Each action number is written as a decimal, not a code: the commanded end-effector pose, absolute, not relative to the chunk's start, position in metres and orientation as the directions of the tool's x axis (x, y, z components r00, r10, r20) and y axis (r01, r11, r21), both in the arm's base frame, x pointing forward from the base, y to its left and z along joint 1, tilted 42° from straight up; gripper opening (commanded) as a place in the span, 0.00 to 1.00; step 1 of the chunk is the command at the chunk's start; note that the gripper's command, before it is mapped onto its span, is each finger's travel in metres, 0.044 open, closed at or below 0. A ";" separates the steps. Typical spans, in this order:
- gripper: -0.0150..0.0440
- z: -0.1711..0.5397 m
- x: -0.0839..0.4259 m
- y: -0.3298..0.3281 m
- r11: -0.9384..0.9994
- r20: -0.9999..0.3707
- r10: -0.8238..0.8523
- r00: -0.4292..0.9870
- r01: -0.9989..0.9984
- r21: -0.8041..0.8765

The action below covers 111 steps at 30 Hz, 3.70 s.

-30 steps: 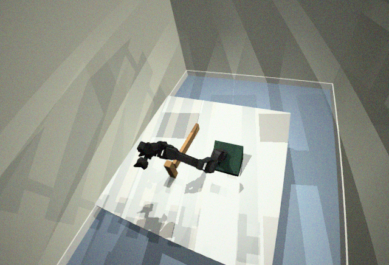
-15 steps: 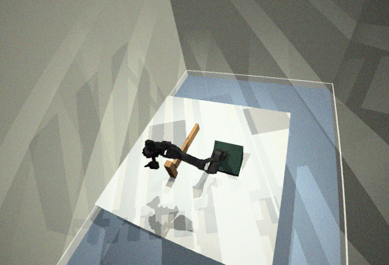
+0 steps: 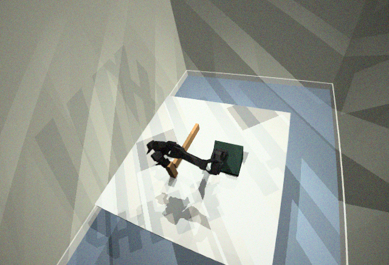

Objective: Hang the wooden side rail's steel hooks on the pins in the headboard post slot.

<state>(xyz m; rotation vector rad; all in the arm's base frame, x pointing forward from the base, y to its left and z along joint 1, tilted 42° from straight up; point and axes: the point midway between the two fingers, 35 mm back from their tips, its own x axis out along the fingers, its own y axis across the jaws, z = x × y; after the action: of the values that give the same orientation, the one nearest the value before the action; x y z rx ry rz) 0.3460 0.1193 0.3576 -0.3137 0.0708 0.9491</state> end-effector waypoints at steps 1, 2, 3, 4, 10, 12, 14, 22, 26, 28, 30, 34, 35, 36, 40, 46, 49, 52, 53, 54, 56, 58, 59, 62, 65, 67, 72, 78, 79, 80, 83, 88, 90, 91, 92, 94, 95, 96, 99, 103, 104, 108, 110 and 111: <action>1.00 0.291 0.315 0.121 0.139 -0.284 0.787 0.548 -0.605 -0.784; 1.00 0.287 0.314 0.121 0.111 -0.289 0.786 0.546 -0.584 -0.804; 1.00 0.283 0.313 0.120 0.083 -0.293 0.786 0.545 -0.563 -0.823; 1.00 0.279 0.311 0.120 0.055 -0.298 0.785 0.543 -0.540 -0.840; 1.00 0.255 0.302 0.118 -0.116 -0.325 0.784 0.529 -0.390 -0.914; 1.00 0.247 0.298 0.119 -0.176 -0.336 0.786 0.519 -0.333 -0.926; 1.00 0.239 0.294 0.121 -0.233 -0.346 0.789 0.508 -0.274 -0.933; 1.00 0.208 0.277 0.125 -0.425 -0.382 0.796 0.469 -0.016 -0.905; 1.00 0.192 0.269 0.125 -0.492 -0.398 0.798 0.452 0.109 -0.864; 1.00 0.184 0.264 0.126 -0.520 -0.407 0.800 0.442 0.170 -0.837; 1.00 0.176 0.260 0.126 -0.543 -0.416 0.801 0.430 0.228 -0.808; 1.00 0.159 0.250 0.128 -0.575 -0.437 0.804 0.404 0.342 -0.743; 1.00 0.155 0.247 0.128 -0.581 -0.442 0.805 0.397 0.371 -0.725; 1.00 0.150 0.245 0.128 -0.585 -0.446 0.805 0.390 0.399 -0.706; 1.00 0.134 0.233 0.130 -0.589 -0.465 0.808 0.361 0.512 -0.625; 1.00 0.130 0.231 0.130 -0.587 -0.469 0.809 0.355 0.535 -0.608; 1.00 0.130 0.231 0.130 -0.587 -0.469 0.809 0.355 0.535 -0.608; 1.00 0.130 0.231 0.130 -0.587 -0.469 0.809 0.355 0.535 -0.608; 1.00 0.130 0.231 0.130 -0.587 -0.469 0.809 0.355 0.535 -0.608; 1.00 0.130 0.231 0.130 -0.587 -0.469 0.809 0.355 0.535 -0.608; 1.00 0.130 0.231 0.130 -0.587 -0.469 0.809 0.355 0.535 -0.608; 1.00 0.130 0.231 0.130 -0.587 -0.469 0.809 0.355 0.535 -0.608; 1.00 0.130 0.231 0.130 -0.587 -0.469 0.809 0.355 0.535 -0.608; 1.00 0.130 0.231 0.130 -0.587 -0.469 0.809 0.355 0.535 -0.608; 1.00 0.130 0.231 0.130 -0.587 -0.469 0.809 0.355 0.535 -0.608; 1.00 0.130 0.231 0.130 -0.587 -0.469 0.809 0.355 0.535 -0.608; 1.00 0.130 0.231 0.130 -0.587 -0.469 0.809 0.355 0.535 -0.608; 1.00 0.130 0.233 0.128 -0.591 -0.467 0.807 0.362 0.501 -0.633; 1.00 0.130 0.237 0.126 -0.592 -0.463 0.805 0.371 0.457 -0.663; 1.00 0.129 0.241 0.123 -0.591 -0.459 0.802 0.383 0.395 -0.703; 1.00 0.127 0.254 0.112 -0.555 -0.444 0.790 0.422 0.184 -0.811; 1.00 0.114 0.264 0.115 -0.433 -0.441 0.802 0.403 -0.116 -0.894; 1.00 0.114 0.268 0.116 -0.340 -0.411 0.824 0.390 -0.240 -0.909; 1.00 0.114 0.269 0.117 -0.291 -0.394 0.835 0.384 -0.300 -0.908; 1.00 0.115 0.271 0.117 -0.242 -0.378 0.845 0.378 -0.359 -0.901; 1.00 0.115 0.274 0.117 -0.146 -0.344 0.865 0.365 -0.473 -0.869; 1.00 0.115 0.275 0.117 -0.099 -0.327 0.875 0.358 -0.528 -0.843; 1.00 0.116 0.277 0.117 -0.054 -0.310 0.884 0.350 -0.581 -0.812; 1.00 0.115 0.280 0.117 0.065 -0.261 0.909 0.326 -0.728 -0.683; 1.00 0.114 0.283 0.116 0.180 -0.196 0.936 0.291 -0.877 -0.446; 1.00 0.114 0.283 0.115 0.199 -0.179 0.942 0.282 -0.904 -0.378; 1.00 0.113 0.285 0.112 0.225 -0.118 0.962 0.248 -0.958 -0.175; 1.00 0.113 0.285 0.111 0.228 -0.096 0.967 0.235 -0.970 -0.086; 1.00 0.113 0.284 0.110 0.226 -0.086 0.970 0.229 -0.973 -0.040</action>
<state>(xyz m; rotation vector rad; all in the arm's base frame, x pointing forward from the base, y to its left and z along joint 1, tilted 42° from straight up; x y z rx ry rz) 0.2784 0.1169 0.1212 -0.8846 -0.2964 1.2458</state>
